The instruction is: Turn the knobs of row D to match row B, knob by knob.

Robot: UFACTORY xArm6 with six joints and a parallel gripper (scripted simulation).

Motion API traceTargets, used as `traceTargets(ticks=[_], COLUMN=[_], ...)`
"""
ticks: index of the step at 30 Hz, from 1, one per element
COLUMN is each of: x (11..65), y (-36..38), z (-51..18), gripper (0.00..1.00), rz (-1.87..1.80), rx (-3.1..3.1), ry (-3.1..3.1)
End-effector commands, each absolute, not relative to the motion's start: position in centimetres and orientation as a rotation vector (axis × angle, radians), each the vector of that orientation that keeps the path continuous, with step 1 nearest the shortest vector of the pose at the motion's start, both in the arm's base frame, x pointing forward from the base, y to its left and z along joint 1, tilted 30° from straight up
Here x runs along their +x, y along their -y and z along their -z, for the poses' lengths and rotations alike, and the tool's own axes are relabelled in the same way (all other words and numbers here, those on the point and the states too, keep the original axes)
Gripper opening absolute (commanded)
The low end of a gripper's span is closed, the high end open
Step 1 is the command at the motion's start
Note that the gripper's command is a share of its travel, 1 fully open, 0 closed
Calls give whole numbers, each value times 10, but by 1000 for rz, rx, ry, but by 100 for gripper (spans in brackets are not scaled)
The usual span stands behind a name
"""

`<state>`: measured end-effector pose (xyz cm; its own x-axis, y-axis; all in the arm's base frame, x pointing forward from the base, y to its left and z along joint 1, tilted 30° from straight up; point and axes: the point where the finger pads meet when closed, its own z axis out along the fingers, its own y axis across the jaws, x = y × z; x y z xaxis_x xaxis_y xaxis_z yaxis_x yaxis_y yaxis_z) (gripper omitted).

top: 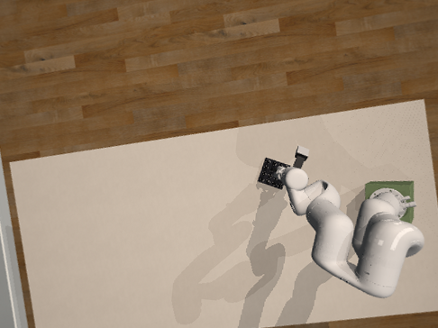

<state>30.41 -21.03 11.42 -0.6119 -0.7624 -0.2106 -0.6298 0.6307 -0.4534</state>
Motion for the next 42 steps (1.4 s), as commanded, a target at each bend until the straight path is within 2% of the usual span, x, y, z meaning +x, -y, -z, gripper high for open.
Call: traceTargets(ticks=[1, 42], x=[305, 310], y=[211, 212], z=[-115, -105], gripper=[19, 19], rz=[478, 478], rx=[-1106, -1106], ry=[-2469, -2469])
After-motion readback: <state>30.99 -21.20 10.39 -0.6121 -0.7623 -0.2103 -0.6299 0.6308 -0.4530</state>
